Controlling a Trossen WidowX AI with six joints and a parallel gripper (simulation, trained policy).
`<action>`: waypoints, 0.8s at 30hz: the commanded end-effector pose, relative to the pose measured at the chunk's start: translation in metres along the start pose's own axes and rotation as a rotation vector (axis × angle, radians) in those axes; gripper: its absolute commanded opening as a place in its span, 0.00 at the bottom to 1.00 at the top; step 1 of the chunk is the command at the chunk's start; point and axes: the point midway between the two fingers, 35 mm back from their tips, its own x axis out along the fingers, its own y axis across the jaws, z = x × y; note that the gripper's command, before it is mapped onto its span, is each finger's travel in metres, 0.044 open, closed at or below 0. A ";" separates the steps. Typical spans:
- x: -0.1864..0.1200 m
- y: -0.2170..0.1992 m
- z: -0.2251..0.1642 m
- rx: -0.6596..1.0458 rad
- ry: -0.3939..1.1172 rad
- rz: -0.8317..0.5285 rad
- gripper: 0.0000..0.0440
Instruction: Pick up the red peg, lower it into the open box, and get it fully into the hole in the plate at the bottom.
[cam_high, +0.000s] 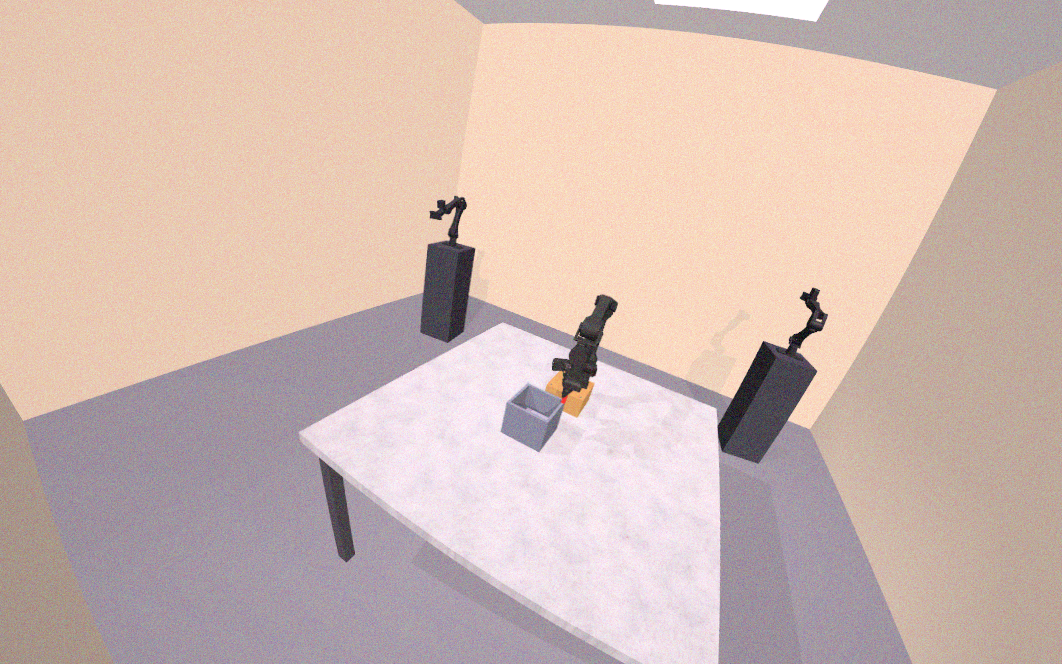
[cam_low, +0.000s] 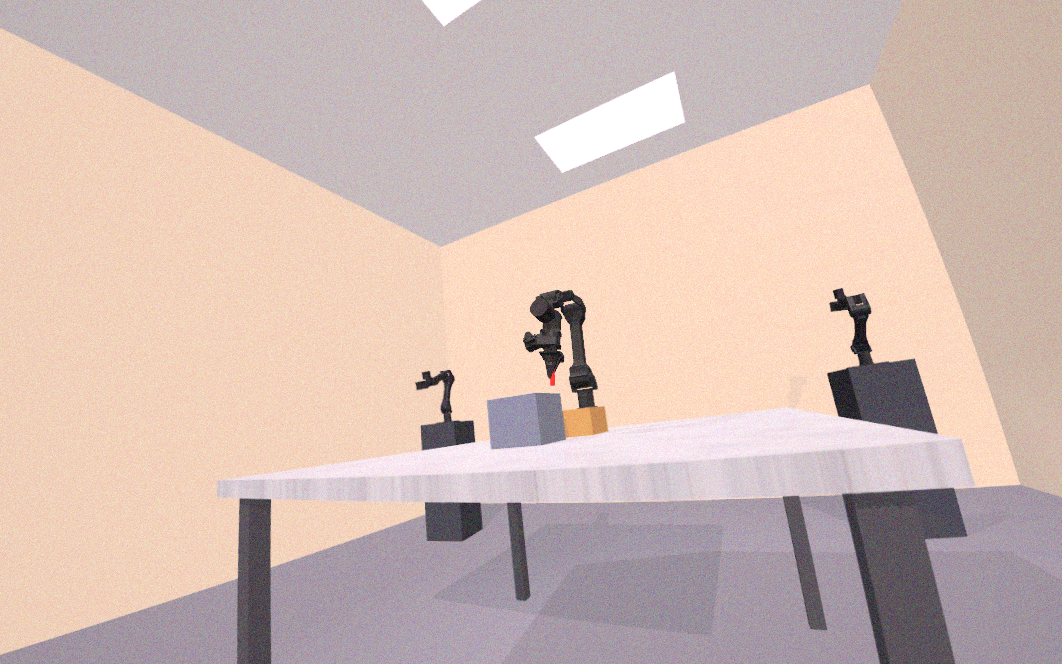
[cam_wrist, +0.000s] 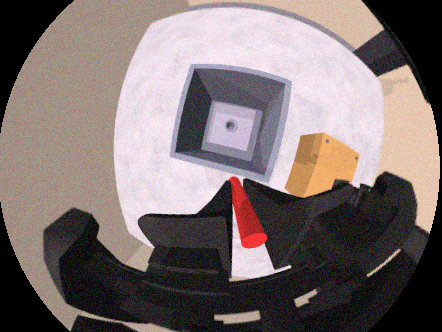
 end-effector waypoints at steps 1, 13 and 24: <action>0.001 0.001 0.013 0.006 -0.006 -0.008 0.00; 0.017 -0.003 0.041 0.017 -0.001 -0.042 0.00; 0.045 -0.010 0.059 0.026 0.013 -0.076 0.00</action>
